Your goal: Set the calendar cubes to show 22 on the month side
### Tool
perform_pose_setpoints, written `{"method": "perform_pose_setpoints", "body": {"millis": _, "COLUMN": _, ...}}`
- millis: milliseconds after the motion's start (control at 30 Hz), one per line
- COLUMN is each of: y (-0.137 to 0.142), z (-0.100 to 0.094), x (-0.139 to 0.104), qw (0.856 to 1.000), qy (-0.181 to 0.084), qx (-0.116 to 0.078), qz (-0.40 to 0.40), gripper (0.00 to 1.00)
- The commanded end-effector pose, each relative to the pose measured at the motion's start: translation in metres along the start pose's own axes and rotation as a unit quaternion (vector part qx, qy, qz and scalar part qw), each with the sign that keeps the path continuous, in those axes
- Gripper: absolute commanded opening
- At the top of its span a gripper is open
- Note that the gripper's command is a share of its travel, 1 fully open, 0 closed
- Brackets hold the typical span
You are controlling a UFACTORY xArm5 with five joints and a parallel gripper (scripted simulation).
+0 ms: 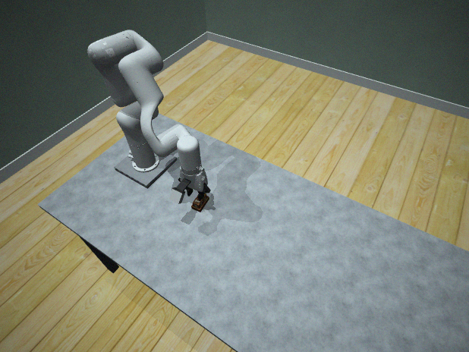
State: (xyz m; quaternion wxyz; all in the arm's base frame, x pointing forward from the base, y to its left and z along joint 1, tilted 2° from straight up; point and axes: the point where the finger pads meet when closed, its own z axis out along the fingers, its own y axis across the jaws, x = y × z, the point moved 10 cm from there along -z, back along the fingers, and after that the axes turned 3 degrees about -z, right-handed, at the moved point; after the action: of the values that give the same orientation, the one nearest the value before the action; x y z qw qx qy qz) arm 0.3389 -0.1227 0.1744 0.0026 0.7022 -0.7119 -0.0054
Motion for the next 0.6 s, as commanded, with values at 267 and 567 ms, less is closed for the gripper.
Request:
{"method": "perform_pose_setpoints", "body": {"millis": 267, "y": -0.001, "z": 0.013, "x": 0.0, "qw": 1.0, "qy": 0.001, "qx": 0.002, "qz": 0.0, "gripper": 0.49}}
{"method": "perform_pose_setpoints", "body": {"millis": 567, "y": -0.002, "z": 0.023, "x": -0.001, "qw": 1.0, "qy": 0.001, "qx": 0.002, "qz": 0.0, "gripper": 0.49}}
